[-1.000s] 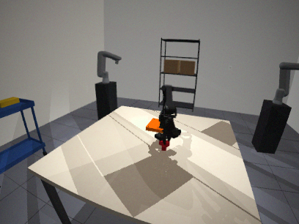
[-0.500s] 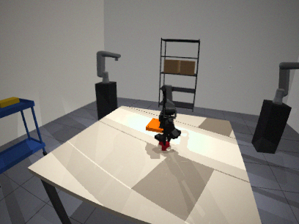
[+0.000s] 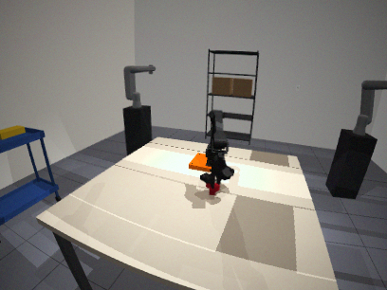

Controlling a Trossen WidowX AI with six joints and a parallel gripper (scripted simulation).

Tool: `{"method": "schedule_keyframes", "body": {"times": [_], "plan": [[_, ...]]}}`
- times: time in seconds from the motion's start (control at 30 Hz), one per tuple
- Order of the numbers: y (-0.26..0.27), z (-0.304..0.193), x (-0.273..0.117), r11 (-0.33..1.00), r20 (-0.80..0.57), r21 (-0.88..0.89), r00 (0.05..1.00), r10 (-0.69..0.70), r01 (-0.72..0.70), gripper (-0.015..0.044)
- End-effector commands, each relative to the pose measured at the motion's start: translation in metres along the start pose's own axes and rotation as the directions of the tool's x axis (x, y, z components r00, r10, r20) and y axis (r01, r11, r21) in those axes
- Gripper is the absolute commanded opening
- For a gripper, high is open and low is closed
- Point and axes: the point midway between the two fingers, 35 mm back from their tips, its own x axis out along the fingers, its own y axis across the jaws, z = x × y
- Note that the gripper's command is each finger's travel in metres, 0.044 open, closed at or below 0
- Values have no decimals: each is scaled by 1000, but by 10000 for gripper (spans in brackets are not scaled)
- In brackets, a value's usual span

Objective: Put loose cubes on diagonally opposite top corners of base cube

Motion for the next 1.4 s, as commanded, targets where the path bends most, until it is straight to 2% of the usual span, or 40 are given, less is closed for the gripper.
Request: {"method": "schedule_keyframes", "body": {"times": [0.0,1.37], "plan": [[0,1,0,1000,3,3,1000,0,0,205],[0,0,-56,1000,0,0,1000,0,0,205]]}}
